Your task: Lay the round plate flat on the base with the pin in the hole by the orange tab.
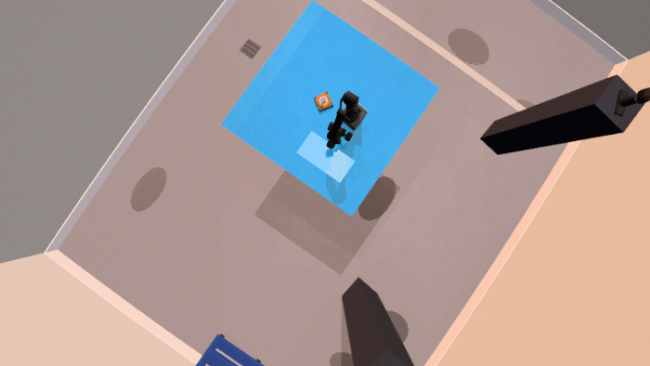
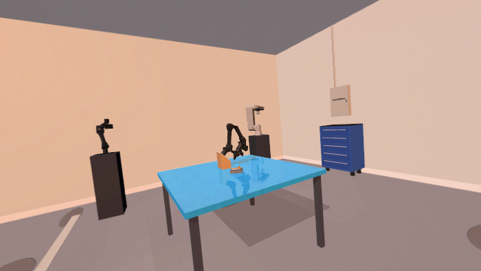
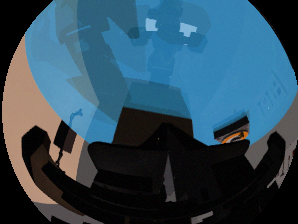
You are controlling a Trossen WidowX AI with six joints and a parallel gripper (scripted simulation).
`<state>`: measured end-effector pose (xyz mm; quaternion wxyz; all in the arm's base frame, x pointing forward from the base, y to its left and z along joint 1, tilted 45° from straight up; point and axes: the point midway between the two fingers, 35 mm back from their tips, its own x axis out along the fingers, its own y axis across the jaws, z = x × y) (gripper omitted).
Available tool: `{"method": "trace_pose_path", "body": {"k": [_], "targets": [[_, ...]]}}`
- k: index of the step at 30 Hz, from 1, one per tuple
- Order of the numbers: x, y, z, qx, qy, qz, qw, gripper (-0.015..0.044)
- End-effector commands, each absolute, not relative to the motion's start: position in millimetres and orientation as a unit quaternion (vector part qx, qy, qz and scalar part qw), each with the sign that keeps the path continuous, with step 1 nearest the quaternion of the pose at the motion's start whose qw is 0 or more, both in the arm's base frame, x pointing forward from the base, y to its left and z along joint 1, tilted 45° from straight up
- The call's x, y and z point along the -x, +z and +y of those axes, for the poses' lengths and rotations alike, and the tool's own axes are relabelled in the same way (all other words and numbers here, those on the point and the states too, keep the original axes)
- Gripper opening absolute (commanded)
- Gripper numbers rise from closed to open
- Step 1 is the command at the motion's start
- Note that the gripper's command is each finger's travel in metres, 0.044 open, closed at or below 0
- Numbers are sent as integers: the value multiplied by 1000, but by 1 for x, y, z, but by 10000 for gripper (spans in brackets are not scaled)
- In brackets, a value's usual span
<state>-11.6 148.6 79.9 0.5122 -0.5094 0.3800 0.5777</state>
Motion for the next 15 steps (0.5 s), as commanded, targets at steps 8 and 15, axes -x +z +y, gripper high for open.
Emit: {"method": "trace_pose_path", "body": {"k": [8,15], "targets": [[-36,72,157,393,493,530,567,0],[-65,67,153,307,449,601,585,0]]}}
